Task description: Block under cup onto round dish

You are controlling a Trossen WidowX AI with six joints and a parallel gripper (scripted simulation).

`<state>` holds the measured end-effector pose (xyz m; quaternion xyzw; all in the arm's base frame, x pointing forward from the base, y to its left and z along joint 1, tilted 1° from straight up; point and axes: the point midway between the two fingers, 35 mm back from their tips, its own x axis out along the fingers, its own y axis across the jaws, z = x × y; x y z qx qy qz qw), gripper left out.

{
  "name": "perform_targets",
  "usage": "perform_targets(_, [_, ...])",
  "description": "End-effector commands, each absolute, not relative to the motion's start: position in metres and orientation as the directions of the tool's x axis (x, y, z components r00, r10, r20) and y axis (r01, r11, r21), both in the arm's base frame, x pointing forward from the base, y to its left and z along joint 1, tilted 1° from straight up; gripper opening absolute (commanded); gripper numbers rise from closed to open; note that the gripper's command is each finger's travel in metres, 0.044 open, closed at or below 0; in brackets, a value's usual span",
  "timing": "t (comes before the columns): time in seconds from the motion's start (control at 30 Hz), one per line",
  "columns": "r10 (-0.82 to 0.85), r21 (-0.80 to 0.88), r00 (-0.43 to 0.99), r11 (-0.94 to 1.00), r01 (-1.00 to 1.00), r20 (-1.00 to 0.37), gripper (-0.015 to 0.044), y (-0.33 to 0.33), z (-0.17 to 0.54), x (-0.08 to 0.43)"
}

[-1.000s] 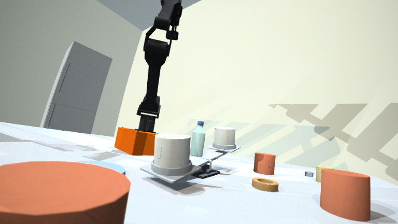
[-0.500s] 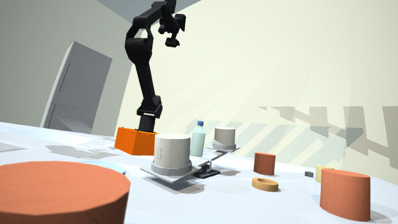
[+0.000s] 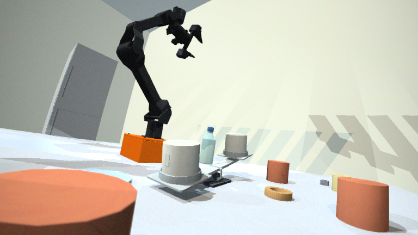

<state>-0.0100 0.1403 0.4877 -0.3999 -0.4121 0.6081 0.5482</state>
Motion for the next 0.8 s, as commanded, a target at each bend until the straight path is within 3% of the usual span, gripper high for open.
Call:
perform_targets(0.0, [0.997,-0.916,0.015,-0.067,-0.397,-0.080,0.0440,0.148,0.471,0.002])
perform_targets(0.77, [0.853,-0.766,0.434,0.065,-0.640,-0.290,0.0440,0.164,0.395,0.082])
